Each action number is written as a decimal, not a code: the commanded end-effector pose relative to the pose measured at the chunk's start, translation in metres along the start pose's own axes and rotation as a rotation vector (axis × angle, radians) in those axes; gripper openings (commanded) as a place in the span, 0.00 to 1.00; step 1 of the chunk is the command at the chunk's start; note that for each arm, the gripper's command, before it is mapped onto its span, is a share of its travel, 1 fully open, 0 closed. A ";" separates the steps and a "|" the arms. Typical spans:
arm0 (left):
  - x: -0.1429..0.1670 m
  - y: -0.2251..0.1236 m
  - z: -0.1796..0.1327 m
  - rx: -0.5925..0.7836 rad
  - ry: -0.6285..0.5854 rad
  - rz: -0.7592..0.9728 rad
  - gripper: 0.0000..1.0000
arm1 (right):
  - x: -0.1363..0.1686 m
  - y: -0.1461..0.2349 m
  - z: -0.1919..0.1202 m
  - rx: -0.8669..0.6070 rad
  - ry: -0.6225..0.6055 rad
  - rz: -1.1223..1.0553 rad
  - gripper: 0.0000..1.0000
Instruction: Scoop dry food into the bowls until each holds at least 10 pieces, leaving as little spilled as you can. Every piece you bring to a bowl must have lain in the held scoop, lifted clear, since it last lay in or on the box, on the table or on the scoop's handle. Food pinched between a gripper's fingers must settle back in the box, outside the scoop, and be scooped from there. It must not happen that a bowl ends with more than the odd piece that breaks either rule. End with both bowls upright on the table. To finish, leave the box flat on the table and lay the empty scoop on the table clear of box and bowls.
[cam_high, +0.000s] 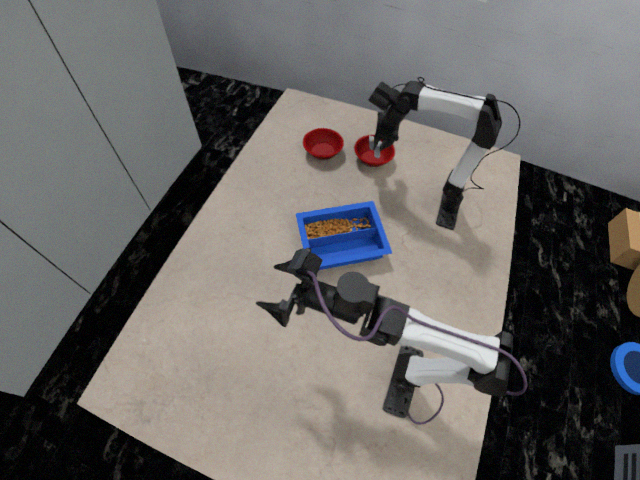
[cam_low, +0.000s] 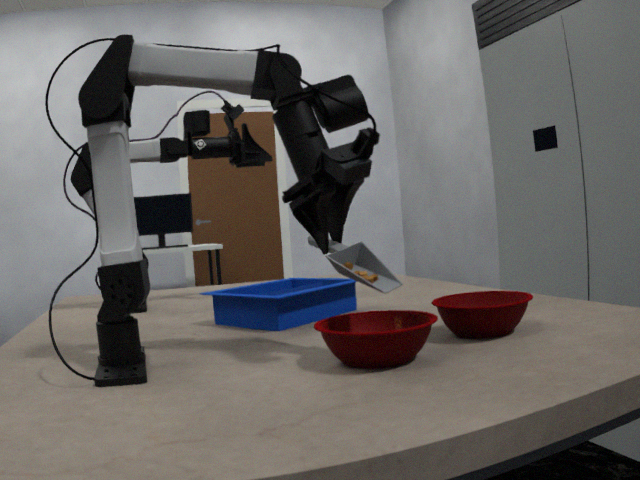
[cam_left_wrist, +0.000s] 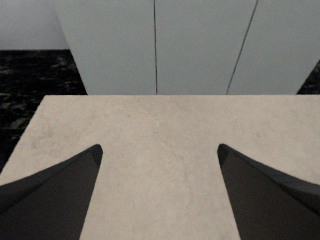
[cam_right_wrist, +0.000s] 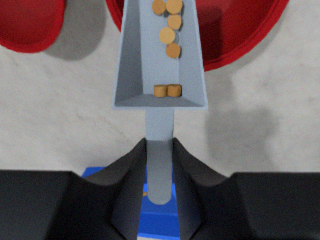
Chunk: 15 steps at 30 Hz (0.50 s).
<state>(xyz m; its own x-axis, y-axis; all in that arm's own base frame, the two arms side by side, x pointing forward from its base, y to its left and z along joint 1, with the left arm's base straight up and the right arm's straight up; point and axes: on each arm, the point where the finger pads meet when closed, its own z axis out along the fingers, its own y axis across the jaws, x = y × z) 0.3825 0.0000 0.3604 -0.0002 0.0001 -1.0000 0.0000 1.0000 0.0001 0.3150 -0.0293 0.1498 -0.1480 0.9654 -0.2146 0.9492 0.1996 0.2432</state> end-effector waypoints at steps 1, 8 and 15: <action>-0.019 0.000 -0.002 0.000 -0.051 -0.001 1.00 | -0.010 0.019 -0.017 -0.093 -0.005 0.093 0.00; -0.019 0.000 -0.002 0.000 -0.051 -0.001 1.00 | -0.009 0.016 -0.012 -0.093 0.023 0.181 0.00; -0.019 0.000 -0.002 0.000 -0.051 -0.001 1.00 | -0.011 0.018 -0.013 -0.111 0.044 0.266 0.00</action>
<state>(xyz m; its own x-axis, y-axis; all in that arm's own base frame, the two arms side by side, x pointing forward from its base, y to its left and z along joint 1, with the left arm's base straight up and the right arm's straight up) 0.3825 0.0000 0.3604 -0.0002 0.0001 -1.0000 0.0000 1.0000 0.0001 0.3238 -0.0322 0.1574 0.0208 0.9922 -0.1228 0.9461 0.0201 0.3232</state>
